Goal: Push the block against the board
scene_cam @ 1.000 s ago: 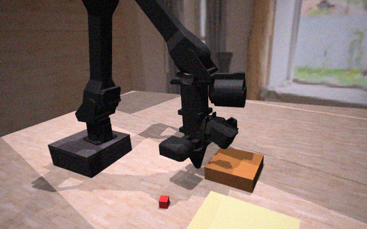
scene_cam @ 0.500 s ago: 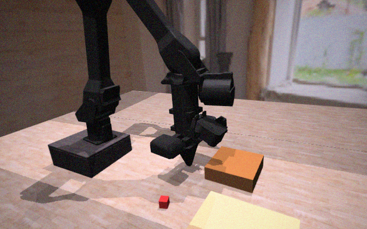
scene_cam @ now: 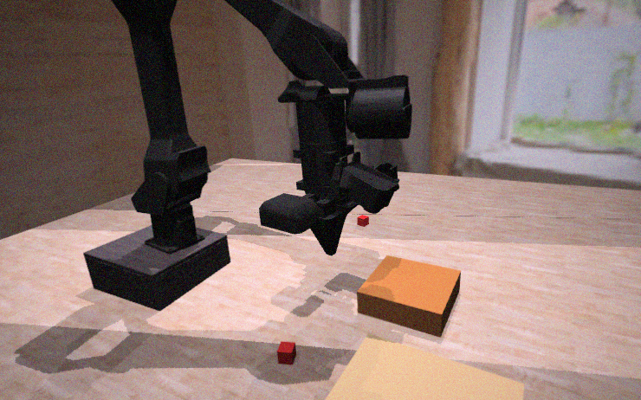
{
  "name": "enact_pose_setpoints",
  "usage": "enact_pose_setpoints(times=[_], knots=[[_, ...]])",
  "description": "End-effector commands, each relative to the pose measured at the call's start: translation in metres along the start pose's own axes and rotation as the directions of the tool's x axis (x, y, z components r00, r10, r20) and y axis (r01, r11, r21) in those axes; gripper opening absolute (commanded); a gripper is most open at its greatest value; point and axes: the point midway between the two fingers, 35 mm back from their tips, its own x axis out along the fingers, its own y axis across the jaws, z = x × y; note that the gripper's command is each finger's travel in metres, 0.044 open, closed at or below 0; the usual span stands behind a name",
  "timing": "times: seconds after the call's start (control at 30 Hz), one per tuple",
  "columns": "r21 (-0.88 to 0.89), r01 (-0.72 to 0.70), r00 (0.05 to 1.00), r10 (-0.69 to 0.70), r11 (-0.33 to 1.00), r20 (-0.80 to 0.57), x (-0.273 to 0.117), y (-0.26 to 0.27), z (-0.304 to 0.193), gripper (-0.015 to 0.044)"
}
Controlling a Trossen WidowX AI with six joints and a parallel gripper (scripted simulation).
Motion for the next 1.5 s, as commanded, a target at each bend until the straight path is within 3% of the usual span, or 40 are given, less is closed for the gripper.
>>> enact_pose_setpoints(times=[0.0, 0.2, 0.37, 1.47], knots=[[-0.063, -0.002, 1.0, 0.002, 0.998, -0.003, 0.0, 0.014, 0.01, 0.0], [-0.133, -0.001, 1.0, 0.0, 0.991, -0.013, 0.002, 0.029, 0.019, 0.0], [-0.134, 0.0, 1.0, -0.002, 0.991, -0.013, 0.055, 0.028, 0.017, 0.0], [-0.134, 0.0, 1.0, -0.001, 0.991, -0.009, 0.053, 0.035, 0.058, 0.0]])
